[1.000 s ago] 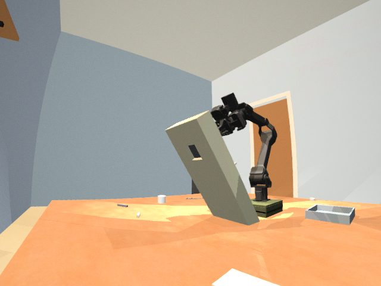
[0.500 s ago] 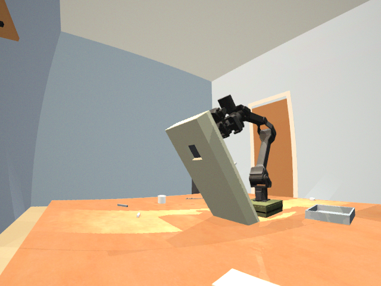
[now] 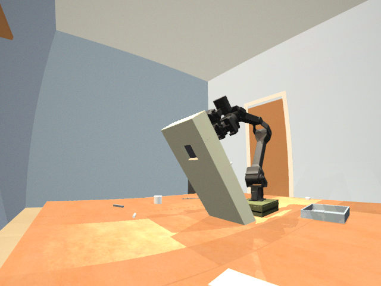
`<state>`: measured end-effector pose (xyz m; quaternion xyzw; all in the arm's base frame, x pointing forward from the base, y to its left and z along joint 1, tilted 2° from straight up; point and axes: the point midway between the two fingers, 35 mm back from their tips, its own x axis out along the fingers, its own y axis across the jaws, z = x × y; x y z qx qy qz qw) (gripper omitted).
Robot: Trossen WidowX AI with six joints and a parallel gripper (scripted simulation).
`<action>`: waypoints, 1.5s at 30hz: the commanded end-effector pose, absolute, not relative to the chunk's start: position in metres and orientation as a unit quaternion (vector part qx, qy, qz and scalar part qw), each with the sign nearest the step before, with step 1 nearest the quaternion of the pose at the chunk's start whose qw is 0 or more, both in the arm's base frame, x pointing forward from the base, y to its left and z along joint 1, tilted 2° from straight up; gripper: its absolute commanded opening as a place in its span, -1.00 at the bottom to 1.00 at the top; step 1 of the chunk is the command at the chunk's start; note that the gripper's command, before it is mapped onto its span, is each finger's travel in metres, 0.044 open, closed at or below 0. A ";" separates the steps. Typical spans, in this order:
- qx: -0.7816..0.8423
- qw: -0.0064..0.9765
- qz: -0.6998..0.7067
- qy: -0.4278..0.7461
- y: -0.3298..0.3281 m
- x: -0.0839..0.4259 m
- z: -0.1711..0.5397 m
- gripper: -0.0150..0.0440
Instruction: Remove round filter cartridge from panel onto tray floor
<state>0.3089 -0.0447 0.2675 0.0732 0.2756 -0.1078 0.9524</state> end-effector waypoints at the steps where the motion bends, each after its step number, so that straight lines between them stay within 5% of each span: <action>1: 0.071 0.953 -0.106 0.276 -0.045 0.309 0.267 -0.18; 45: 0.071 0.953 -0.106 0.276 -0.046 0.315 0.264 -0.18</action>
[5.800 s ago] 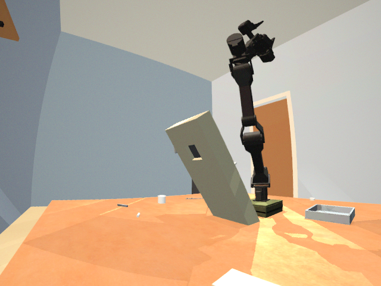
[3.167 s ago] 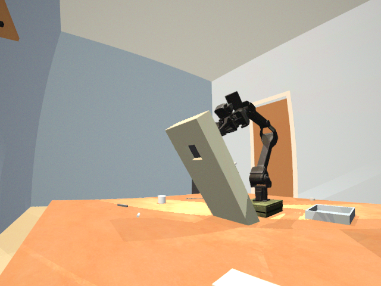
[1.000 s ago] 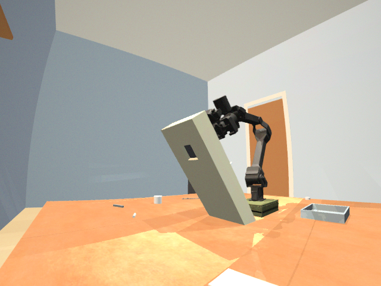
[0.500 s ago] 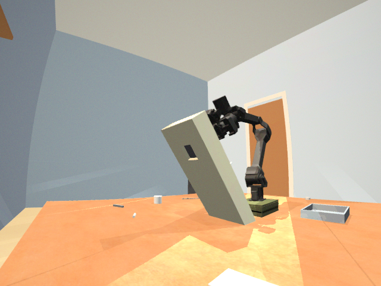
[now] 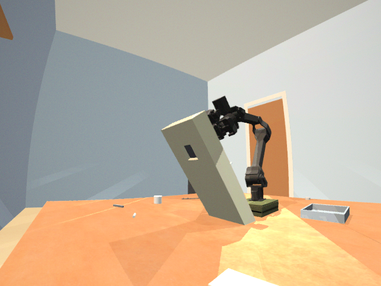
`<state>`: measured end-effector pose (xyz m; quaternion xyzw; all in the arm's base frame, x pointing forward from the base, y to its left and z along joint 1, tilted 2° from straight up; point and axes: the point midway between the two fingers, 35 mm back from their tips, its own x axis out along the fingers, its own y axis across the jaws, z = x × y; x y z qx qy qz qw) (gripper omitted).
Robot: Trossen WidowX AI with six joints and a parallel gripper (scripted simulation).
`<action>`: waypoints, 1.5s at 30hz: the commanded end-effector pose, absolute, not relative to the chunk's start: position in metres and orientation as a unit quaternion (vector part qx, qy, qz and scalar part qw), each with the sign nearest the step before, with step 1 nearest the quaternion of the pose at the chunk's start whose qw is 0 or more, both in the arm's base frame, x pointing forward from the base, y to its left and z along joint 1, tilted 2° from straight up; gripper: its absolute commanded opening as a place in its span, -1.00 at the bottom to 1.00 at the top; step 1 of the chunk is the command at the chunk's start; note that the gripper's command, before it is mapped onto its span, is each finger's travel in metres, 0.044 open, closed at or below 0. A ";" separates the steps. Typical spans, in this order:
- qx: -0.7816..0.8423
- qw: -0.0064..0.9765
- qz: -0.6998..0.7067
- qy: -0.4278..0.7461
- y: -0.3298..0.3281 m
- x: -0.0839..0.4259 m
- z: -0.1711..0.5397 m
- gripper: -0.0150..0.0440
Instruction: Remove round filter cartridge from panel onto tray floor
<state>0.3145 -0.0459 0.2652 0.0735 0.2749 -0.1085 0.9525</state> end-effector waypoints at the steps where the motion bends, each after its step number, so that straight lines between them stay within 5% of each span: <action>1: 0.071 0.953 -0.106 0.276 -0.046 0.316 0.264 -0.18; 35: 0.071 0.953 -0.106 0.275 -0.048 0.327 0.256 -0.18; 45: 0.073 0.953 -0.108 0.273 -0.048 0.323 0.260 -0.48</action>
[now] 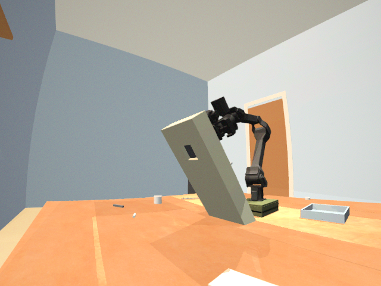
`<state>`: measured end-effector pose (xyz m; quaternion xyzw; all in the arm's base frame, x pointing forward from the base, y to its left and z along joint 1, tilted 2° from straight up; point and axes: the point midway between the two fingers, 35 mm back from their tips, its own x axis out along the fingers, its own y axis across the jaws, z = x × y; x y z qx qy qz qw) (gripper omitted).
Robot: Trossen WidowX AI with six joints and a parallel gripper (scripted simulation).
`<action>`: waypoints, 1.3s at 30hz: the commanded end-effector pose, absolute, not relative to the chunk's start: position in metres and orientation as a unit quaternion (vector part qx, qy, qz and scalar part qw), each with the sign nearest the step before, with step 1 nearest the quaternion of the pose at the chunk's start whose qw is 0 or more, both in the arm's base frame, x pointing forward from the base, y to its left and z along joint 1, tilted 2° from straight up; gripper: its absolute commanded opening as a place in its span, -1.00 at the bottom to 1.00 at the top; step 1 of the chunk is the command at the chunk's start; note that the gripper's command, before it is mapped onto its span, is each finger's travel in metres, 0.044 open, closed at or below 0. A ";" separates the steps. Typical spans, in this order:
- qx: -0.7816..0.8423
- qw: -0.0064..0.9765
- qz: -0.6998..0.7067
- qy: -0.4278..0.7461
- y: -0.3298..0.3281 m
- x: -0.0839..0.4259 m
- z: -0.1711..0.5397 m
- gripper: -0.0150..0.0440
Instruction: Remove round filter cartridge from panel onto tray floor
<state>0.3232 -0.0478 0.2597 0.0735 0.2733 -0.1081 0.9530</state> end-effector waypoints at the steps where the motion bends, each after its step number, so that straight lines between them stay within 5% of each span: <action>1: 0.073 0.953 -0.108 0.273 -0.048 0.323 0.260 -0.49; 19: 0.324 0.899 -0.176 0.237 -0.048 0.328 0.256 -0.49; 39: 0.612 0.734 -0.247 0.162 -0.048 0.329 0.255 -0.49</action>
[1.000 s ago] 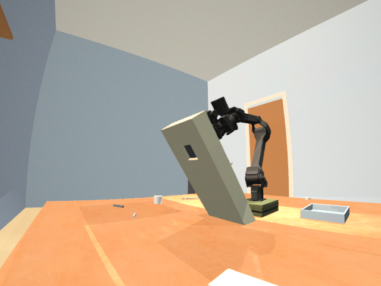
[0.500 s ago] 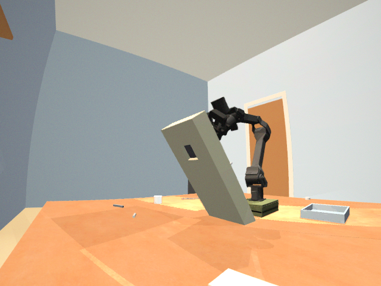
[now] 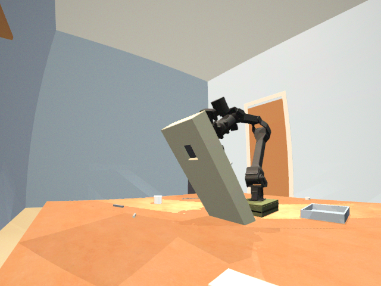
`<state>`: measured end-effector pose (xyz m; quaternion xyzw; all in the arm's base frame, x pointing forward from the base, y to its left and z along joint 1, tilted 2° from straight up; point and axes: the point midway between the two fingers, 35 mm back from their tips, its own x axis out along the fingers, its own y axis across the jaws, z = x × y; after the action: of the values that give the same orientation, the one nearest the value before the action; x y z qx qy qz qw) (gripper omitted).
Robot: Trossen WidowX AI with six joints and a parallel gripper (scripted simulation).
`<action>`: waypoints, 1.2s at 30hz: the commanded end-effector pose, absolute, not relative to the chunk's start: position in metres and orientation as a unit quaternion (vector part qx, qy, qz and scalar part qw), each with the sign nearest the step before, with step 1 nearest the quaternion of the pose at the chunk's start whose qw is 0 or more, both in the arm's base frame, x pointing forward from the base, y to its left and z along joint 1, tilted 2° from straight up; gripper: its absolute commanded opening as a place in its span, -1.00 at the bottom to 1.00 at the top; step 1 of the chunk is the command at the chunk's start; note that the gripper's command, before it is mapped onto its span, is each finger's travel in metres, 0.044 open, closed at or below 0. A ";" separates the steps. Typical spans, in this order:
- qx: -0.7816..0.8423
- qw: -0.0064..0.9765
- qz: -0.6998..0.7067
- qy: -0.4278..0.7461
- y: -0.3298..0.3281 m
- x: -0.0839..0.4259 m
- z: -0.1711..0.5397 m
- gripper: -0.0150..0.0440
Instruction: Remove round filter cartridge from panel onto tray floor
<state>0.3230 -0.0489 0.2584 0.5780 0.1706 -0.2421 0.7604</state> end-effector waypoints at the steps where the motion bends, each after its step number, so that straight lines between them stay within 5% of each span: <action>1: 0.624 0.723 -0.249 0.158 -0.048 0.329 0.255 -0.49; 15: 0.780 0.552 -0.280 0.093 -0.048 0.330 0.255 -0.49; 36: 0.753 0.588 -0.275 0.106 -0.049 0.331 0.254 -0.49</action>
<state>0.3230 -0.0487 0.2571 0.7532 0.1046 -0.2788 0.5866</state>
